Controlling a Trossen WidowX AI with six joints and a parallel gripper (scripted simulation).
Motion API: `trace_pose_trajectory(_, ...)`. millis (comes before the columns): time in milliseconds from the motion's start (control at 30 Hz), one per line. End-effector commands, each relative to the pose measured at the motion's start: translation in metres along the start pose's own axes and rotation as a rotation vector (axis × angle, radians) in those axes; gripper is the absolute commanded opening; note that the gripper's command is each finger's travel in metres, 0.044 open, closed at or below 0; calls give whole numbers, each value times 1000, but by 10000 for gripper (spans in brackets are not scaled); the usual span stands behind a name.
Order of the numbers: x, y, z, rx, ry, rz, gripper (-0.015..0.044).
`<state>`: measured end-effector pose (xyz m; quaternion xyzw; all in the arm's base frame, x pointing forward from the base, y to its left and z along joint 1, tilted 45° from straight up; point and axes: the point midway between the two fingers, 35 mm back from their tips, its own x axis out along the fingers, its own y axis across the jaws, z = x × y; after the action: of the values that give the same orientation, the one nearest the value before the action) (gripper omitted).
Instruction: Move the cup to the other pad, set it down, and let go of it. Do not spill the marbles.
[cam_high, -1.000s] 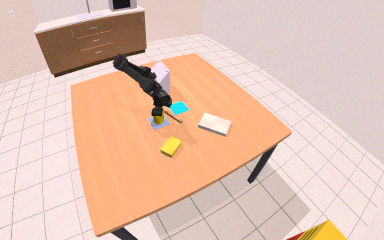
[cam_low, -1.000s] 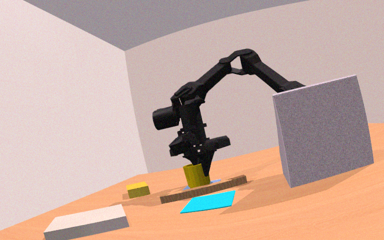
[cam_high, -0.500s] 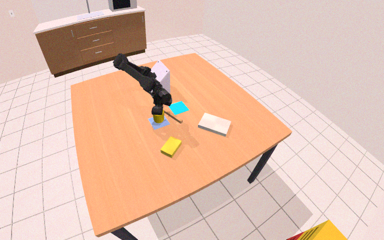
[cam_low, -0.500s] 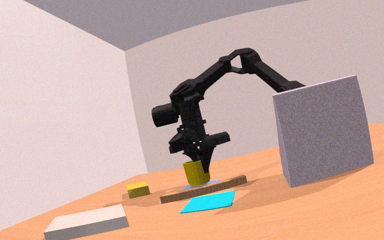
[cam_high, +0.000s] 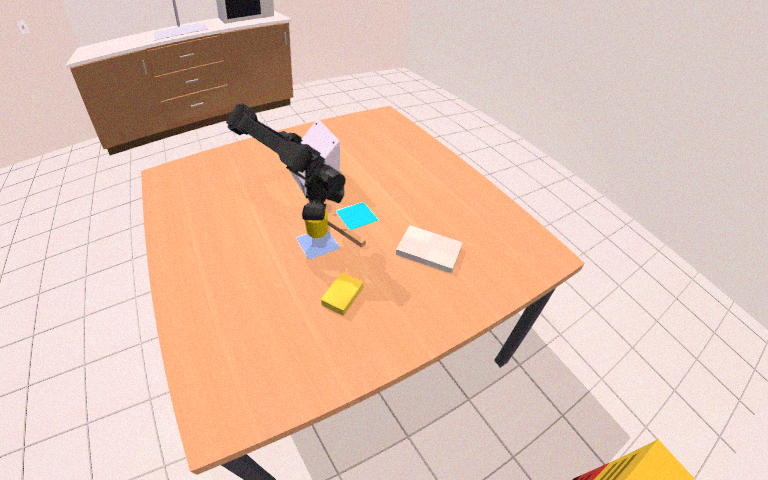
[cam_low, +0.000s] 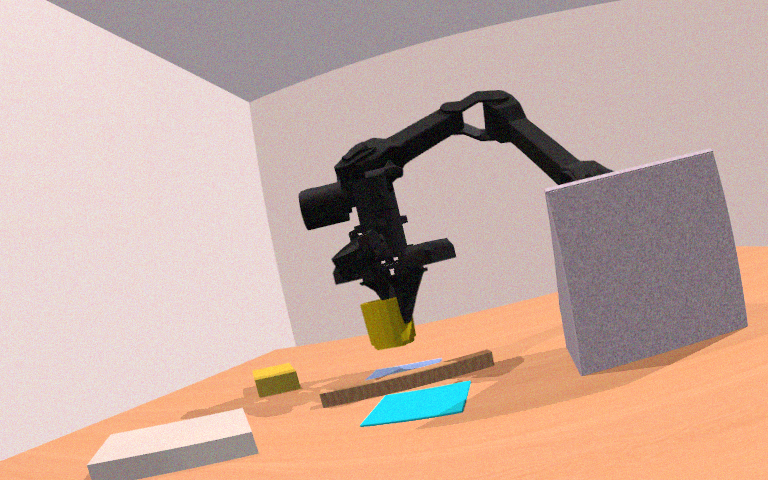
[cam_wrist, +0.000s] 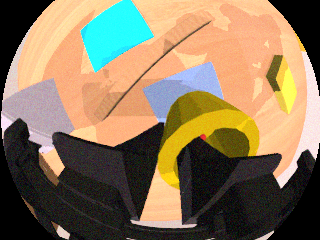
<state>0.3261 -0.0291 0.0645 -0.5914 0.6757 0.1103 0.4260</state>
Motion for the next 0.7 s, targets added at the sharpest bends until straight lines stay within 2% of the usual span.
trace_pose_trajectory(0,0,0,0,-2,0,-1,0)
trace_pose_trajectory(667,-1,14,13,2,-4,1,0)
